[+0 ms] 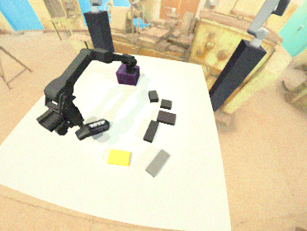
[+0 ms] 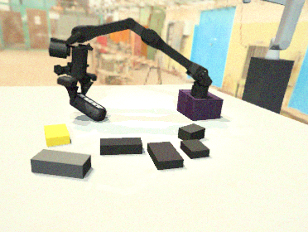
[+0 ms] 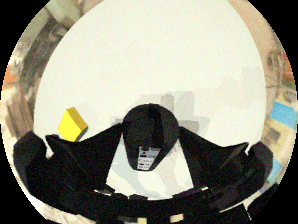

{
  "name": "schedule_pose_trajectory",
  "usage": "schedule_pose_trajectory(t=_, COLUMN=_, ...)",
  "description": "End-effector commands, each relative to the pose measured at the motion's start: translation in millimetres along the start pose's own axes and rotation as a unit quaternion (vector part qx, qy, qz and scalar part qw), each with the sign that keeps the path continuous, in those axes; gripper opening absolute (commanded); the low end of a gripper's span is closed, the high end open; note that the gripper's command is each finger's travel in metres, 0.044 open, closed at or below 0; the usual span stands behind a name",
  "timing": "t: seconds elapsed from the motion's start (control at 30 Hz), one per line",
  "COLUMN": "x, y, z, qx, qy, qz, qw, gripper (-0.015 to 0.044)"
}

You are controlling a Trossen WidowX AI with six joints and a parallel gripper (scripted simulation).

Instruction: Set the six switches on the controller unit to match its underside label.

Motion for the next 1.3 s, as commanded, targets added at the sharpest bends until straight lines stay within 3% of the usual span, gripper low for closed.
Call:
schedule_pose_trajectory(t=0.0, x=-2, y=2, z=8, qx=0.002, qy=-0.001, qz=-0.002, qw=1.000, gripper=0.0336)
schedule_pose_trajectory(t=1.27, x=-18, y=7, z=31, qx=-0.008, qy=0.023, qz=-0.002, qw=1.000, gripper=0.0336)
Point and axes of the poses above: the point midway between the two fingers, 35 mm back from their tips, its own z axis back along the fingers, its own y axis across the jaws, x = y × z, the point moved 5 cm from there along z, back along the fingers, and after that the axes turned 3 degrees about z, right-handed, at the moved point
